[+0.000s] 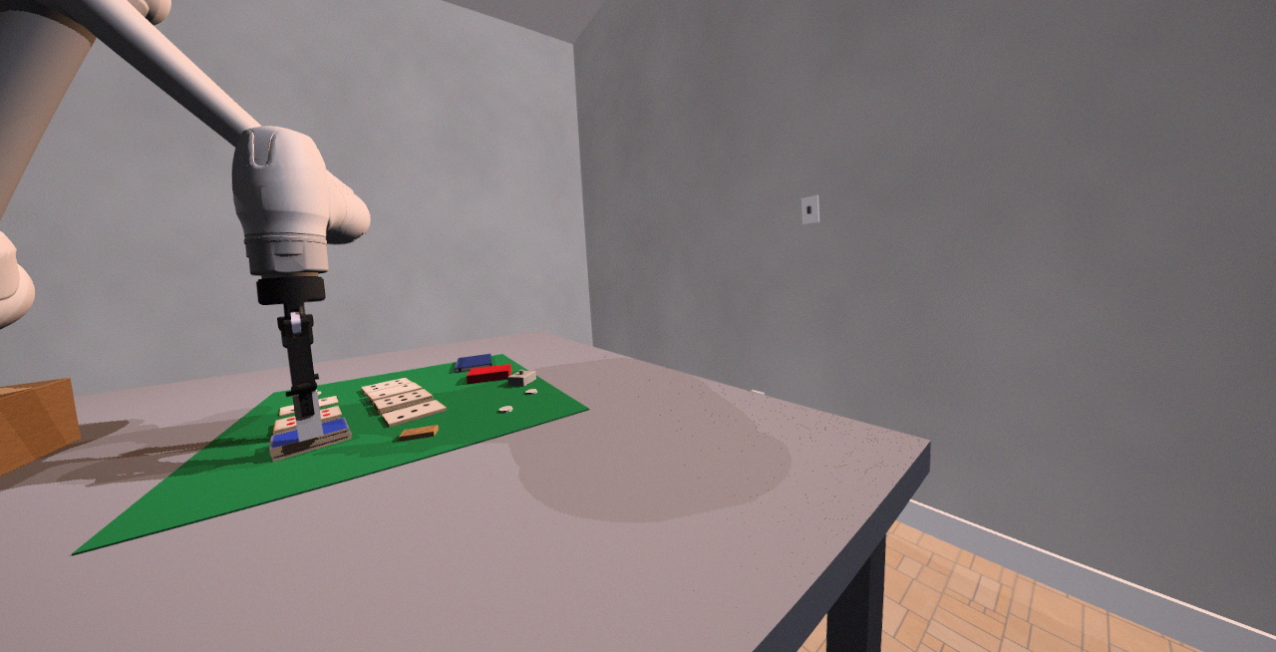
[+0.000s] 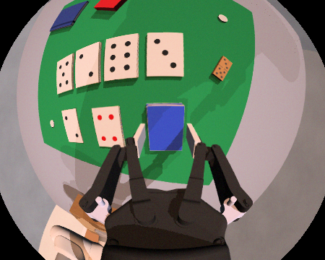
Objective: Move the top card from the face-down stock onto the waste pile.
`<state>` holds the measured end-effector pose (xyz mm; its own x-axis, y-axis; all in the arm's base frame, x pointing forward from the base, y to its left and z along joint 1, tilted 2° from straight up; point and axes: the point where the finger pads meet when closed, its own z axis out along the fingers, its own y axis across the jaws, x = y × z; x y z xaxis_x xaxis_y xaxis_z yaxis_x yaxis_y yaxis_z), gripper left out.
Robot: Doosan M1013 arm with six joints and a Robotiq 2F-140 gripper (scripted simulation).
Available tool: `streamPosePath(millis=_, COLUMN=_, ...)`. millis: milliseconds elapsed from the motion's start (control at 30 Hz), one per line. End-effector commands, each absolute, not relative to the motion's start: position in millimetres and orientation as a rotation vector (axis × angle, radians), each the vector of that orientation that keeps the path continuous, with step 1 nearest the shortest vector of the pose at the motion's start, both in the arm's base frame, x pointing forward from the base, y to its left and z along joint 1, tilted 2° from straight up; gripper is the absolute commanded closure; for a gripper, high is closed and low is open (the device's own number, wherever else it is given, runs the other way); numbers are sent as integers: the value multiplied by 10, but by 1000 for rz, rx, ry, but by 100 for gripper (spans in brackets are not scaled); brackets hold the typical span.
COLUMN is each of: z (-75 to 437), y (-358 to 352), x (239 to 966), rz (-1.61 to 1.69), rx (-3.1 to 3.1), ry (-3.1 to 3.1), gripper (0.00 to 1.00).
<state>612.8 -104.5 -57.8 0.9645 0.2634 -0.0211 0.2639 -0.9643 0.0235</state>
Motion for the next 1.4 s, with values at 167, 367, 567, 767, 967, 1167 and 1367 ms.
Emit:
streamPosePath(millis=167, z=-581, y=-1045, x=6128, rz=-27, rx=3088, ry=415, gripper=50)
streamPosePath(millis=367, z=-601, y=-1046, x=6128, rz=-27, rx=3088, ry=415, gripper=50)
streamPosePath(millis=567, z=-607, y=-1046, x=6128, rz=-27, rx=3088, ry=415, gripper=50)
streamPosePath(millis=767, z=-607, y=-1046, x=6128, rz=-27, rx=3088, ry=415, gripper=50)
streamPosePath(millis=967, z=-607, y=-1046, x=6128, rz=-27, rx=3088, ry=415, gripper=57)
streamPosePath(millis=1167, z=-607, y=-1046, x=6128, rz=-27, rx=3088, ry=415, gripper=57)
streamPosePath(millis=1367, z=-607, y=-1046, x=6128, rz=-27, rx=3088, ry=415, gripper=57)
